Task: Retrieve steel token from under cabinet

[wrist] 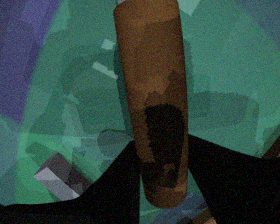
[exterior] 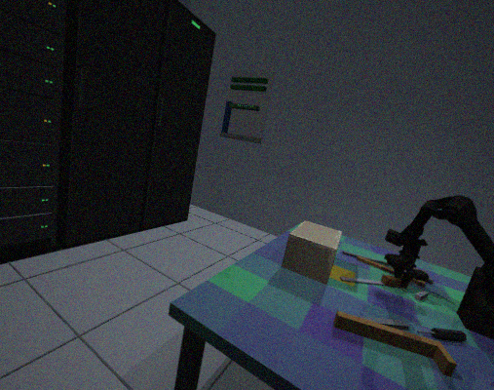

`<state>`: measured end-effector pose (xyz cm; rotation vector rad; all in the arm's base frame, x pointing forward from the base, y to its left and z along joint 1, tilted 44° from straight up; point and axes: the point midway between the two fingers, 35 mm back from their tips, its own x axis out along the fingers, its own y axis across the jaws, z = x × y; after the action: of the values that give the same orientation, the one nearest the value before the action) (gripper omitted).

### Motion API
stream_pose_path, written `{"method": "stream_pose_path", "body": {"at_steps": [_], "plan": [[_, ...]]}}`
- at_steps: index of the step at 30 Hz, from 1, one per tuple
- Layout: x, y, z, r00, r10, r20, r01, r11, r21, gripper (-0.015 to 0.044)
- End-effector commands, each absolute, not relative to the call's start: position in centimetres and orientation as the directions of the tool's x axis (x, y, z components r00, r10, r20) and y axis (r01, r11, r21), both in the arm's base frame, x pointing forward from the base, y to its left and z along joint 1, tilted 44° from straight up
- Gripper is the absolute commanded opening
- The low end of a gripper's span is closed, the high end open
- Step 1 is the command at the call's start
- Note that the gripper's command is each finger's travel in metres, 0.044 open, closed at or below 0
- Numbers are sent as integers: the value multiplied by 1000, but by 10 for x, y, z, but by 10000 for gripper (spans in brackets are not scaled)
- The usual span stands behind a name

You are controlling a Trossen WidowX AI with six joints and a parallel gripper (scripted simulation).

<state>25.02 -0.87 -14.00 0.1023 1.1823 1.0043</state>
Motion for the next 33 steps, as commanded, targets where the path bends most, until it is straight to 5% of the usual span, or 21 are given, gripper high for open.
{"method": "stream_pose_path", "body": {"at_steps": [1,33], "plan": [[251,-14,-143,25,693,-721,-595,589,546,0],[250,-41,-168,25,691,-723,-596,591,544,0]]}}
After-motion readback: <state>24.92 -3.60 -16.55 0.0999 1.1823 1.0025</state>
